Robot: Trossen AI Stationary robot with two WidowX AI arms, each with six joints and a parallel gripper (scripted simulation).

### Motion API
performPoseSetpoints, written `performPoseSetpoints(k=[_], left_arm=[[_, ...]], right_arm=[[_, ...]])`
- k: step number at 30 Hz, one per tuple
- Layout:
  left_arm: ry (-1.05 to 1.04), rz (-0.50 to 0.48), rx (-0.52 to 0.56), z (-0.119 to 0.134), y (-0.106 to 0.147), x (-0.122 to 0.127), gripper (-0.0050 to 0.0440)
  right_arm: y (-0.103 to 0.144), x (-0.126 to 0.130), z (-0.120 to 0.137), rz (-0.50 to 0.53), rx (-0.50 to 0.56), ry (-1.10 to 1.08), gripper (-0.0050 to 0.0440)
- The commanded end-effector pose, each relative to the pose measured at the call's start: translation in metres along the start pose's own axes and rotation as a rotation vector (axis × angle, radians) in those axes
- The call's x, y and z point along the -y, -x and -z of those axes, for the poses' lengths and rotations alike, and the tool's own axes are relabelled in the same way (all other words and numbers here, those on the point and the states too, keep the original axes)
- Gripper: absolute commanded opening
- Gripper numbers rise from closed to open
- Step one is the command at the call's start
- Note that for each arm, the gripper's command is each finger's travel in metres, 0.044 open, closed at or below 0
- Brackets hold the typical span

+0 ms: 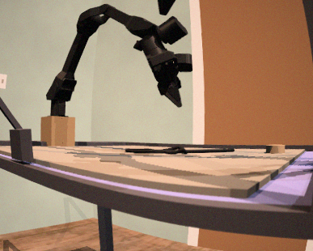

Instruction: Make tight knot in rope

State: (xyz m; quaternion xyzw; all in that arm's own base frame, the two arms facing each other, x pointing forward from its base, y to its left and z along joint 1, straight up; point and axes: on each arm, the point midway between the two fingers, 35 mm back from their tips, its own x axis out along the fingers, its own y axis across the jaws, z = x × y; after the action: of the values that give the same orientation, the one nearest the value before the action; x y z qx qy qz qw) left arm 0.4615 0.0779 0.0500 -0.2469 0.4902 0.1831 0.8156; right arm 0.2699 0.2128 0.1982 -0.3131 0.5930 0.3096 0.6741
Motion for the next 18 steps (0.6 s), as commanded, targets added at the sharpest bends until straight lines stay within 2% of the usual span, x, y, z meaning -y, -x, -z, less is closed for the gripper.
performPoseSetpoints(k=[1,2,10,12,18], left_arm=[[0.019,-0.022,0.023,-0.014,0.031,-0.022,0.0104],[0.025,-0.034,0.014,-0.014,0.036,-0.031,0.0085],[0.095,-0.146,-0.083,0.0,0.091,-0.111,0.0085],[0.095,-0.146,-0.083,0.0,0.091,-0.111,0.0085],[0.163,-0.216,-0.18,0.03,0.141,-0.166,0.0085]], right_arm=[[0.007,0.0,-0.001,0.002,0.022,-0.003,0.0085],[0.007,0.0,-0.001,0.002,0.022,-0.003,0.0085],[0.007,0.0,-0.001,0.002,0.022,-0.003,0.0085],[0.007,0.0,-0.001,0.002,0.022,-0.003,0.0085],[0.007,0.0,-0.001,0.002,0.022,-0.003,0.0085]])
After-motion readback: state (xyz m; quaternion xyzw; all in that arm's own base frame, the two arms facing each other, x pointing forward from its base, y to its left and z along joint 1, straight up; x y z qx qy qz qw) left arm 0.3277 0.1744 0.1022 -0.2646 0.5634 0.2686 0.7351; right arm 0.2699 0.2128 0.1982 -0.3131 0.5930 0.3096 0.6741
